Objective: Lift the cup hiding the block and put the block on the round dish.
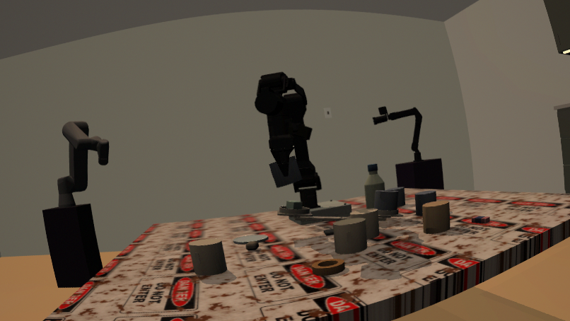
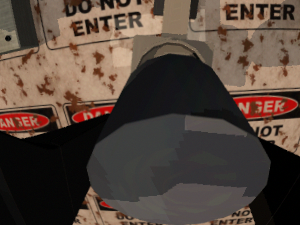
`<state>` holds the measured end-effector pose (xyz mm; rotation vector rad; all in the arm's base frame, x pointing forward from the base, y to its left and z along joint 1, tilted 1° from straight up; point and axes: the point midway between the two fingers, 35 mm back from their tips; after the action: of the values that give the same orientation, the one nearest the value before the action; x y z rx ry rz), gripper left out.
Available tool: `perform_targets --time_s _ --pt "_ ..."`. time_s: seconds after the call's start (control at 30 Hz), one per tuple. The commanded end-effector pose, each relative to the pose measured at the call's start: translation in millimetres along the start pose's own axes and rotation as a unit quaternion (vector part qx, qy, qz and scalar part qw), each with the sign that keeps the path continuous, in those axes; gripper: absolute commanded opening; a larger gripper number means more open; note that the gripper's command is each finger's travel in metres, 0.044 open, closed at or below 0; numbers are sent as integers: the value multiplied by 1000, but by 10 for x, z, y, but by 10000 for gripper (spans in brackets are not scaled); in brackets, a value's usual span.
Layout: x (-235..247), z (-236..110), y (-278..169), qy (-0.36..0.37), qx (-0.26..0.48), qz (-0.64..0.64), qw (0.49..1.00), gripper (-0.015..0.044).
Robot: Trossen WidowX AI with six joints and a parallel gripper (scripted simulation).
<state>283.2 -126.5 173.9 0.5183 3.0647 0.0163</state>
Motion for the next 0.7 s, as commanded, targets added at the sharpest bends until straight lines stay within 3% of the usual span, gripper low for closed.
perform_targets --time_s 0.0,0.67 --pt "0 9 0 1 0 0 1000 0" --pt "0 9 0 1 0 0 1000 0"
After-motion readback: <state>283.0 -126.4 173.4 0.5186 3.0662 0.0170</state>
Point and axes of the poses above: the point midway between the two fingers, 35 mm back from their tips, its own z axis out along the fingers, its own x axis across the jaws, y = z × x, and after that the axes turned 9 degrees about z, right-handed
